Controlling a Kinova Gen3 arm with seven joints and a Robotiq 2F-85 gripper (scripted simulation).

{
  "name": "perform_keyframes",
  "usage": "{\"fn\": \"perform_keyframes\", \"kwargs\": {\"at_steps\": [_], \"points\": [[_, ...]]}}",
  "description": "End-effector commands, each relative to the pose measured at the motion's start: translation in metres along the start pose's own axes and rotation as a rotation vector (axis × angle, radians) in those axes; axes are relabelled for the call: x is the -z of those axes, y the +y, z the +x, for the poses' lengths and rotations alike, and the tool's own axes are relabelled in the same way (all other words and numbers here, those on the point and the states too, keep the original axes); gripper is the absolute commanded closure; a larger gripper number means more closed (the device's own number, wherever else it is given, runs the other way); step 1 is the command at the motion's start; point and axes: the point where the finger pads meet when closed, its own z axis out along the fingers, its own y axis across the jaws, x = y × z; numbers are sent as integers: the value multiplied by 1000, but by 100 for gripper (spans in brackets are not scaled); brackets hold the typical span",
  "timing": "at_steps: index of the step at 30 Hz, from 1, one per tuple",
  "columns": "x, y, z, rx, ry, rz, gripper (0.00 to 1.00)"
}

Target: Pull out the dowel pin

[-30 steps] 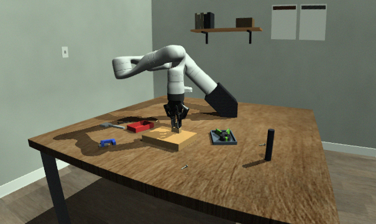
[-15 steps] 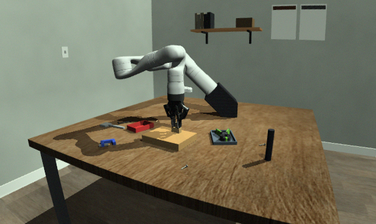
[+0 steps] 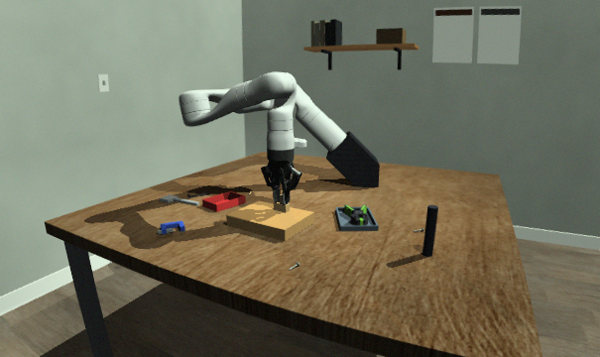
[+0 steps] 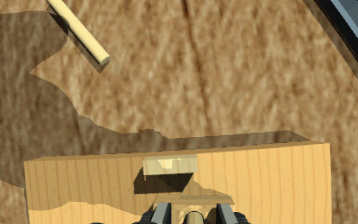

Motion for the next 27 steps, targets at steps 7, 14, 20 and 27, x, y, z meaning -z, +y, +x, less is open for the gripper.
{"fn": "perform_keyframes", "kwargs": {"at_steps": [7,14,20,27], "points": [[1,0,0,0,-2,-1,66],[1,0,0,0,-2,-1,72],[1,0,0,0,-2,-1,78],[1,0,0,0,-2,-1,84]]}}
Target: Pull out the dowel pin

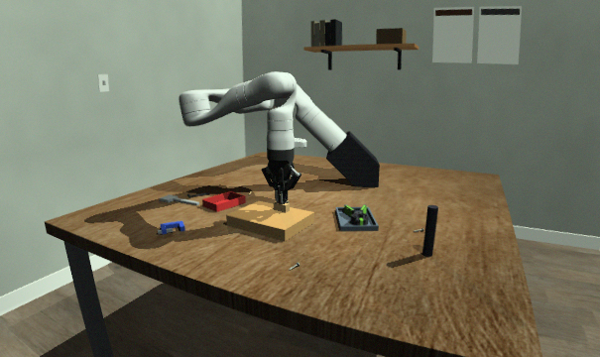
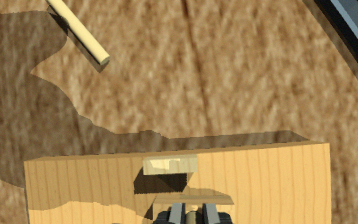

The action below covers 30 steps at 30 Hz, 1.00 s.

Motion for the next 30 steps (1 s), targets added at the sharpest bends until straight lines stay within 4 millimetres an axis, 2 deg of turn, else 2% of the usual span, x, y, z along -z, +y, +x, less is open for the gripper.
{"fn": "perform_keyframes", "kwargs": {"at_steps": [1,3,4,30], "points": [[1,0,0,0,-2,-1,84],[1,0,0,0,-2,-1,84],[1,0,0,0,-2,-1,90],[1,0,0,0,-2,-1,90]]}}
